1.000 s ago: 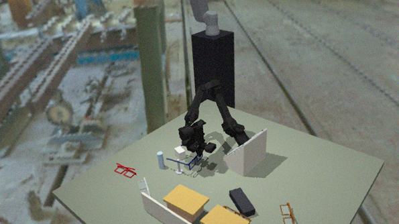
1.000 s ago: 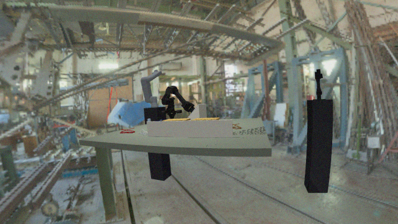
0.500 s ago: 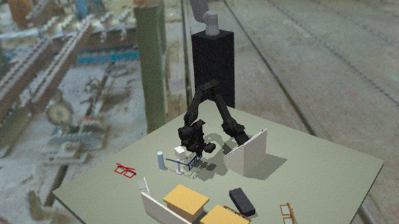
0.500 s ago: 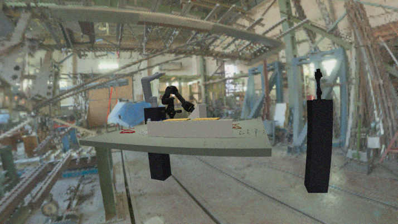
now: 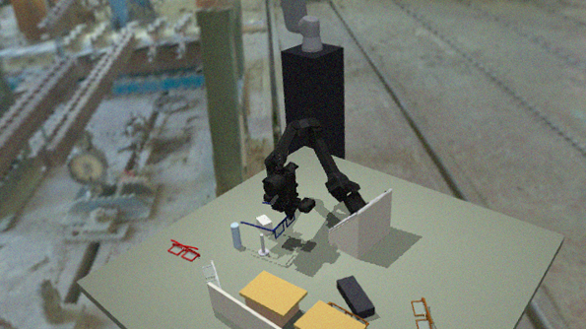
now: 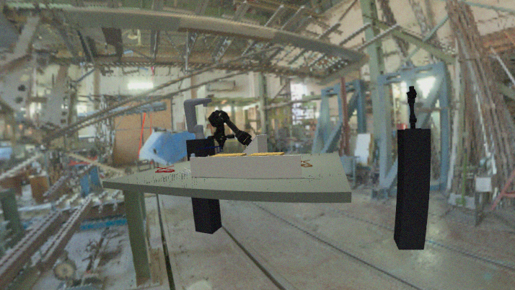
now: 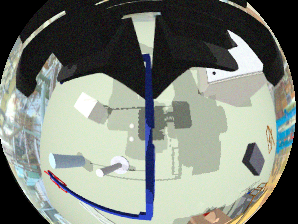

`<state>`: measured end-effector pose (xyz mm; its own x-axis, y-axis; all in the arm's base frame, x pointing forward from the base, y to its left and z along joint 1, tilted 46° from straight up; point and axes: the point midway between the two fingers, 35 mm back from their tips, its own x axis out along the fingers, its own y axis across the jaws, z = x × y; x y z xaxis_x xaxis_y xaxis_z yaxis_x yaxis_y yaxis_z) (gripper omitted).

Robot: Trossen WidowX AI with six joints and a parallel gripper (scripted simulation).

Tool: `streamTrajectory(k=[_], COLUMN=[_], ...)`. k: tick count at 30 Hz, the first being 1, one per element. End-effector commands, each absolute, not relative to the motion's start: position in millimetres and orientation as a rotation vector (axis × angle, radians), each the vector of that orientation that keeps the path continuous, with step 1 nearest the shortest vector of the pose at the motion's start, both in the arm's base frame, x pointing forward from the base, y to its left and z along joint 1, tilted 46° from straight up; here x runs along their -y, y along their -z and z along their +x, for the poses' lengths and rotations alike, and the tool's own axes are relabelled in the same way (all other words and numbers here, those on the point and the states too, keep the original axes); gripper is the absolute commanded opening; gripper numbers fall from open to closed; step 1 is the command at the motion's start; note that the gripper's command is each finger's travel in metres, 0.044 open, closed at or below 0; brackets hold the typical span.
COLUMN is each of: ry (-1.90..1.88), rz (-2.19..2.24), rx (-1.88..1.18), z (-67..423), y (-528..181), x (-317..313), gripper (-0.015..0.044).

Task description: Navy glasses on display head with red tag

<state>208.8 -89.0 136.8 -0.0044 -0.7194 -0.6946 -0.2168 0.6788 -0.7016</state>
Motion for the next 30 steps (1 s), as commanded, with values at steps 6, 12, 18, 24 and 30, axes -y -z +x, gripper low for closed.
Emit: streamTrajectory(k=[6,12,18,24,30], ry=[0.325,0.156,-0.01,-0.17,-0.323], rz=[-0.867,-0.96,-1.061,-1.17,-1.289], rx=[-1.59,-1.591,-1.57,-1.53,-1.471], z=[205,200,196,192,188], y=[-143,-149,-154,-160,-166], x=[84,82,79,76,73], gripper=[0.0,0.0,0.0,0.0,0.0])
